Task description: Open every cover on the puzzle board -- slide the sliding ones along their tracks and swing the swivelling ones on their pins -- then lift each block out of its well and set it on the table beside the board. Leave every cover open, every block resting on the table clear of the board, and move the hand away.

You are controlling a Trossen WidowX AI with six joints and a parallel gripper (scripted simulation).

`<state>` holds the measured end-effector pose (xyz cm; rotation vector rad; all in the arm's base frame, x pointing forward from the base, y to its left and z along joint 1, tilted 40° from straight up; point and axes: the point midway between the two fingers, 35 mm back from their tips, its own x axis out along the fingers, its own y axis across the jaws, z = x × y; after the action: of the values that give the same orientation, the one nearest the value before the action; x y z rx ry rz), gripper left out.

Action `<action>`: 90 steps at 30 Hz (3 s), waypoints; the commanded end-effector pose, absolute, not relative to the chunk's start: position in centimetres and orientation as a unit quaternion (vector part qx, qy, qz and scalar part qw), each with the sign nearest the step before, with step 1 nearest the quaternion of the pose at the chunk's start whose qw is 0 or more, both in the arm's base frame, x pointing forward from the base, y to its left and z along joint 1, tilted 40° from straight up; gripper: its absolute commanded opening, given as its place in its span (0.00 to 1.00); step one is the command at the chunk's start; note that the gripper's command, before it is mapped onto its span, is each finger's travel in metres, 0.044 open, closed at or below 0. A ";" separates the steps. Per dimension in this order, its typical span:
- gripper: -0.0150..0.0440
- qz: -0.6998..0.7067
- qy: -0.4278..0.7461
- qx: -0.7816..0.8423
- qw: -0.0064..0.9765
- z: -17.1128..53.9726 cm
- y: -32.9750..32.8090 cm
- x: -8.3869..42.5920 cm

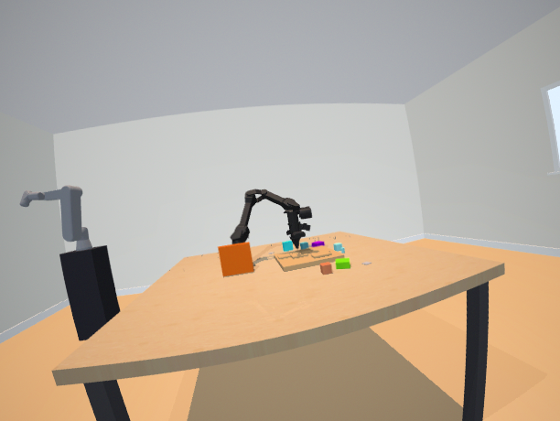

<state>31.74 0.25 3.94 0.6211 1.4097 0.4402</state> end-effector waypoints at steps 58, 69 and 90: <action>0.25 0.199 0.634 0.282 0.692 2.6 1.3 35.2; 0.25 0.199 0.634 0.282 0.692 2.7 1.2 36.3; 0.25 0.199 0.633 0.282 0.692 2.7 0.9 38.4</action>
<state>37.96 0.87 2.81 0.6220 1.4125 0.4450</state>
